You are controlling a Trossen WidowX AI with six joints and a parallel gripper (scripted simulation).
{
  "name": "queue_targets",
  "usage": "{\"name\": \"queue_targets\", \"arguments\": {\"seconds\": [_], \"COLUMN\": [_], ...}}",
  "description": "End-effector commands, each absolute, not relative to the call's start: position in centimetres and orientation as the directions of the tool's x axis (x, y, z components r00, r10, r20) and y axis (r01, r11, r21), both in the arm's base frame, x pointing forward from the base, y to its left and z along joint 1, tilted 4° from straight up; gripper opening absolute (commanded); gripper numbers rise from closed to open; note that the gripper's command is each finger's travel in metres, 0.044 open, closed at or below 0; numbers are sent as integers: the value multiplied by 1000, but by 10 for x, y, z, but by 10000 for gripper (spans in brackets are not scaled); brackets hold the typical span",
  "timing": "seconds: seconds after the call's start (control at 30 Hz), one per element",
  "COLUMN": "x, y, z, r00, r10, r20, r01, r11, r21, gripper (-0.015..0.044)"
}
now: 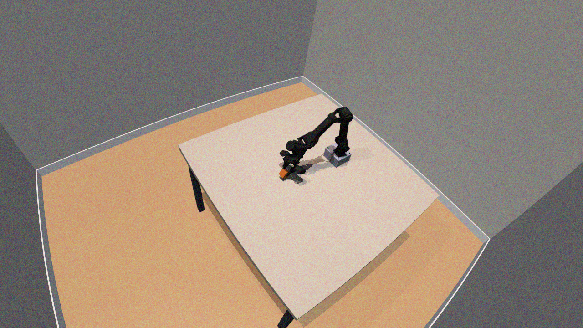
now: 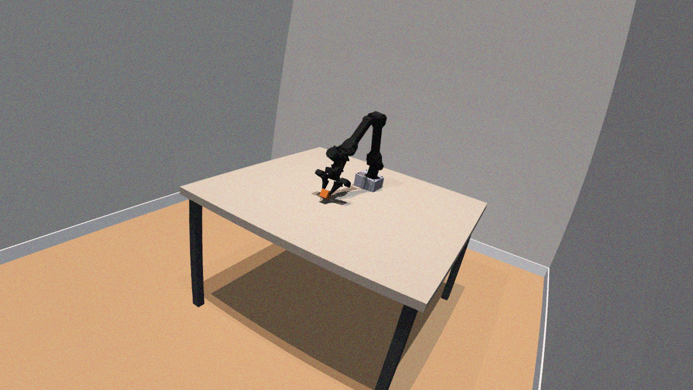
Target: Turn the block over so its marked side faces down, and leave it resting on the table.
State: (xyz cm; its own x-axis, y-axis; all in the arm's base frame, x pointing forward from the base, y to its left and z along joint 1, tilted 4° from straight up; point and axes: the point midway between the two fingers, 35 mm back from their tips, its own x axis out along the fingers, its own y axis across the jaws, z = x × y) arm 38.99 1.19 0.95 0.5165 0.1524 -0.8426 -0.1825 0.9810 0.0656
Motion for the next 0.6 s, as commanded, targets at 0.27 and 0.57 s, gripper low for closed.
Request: {"name": "queue_targets", "arguments": {"seconds": [0.27, 0.57], "x": [399, 399], "y": [12, 13], "z": [-12, -20], "r00": [646, 739], "r10": [168, 178], "r20": [-745, -650], "r01": [-175, -175], "r11": [982, 982], "r21": [70, 71], "gripper": [0, 0]}}
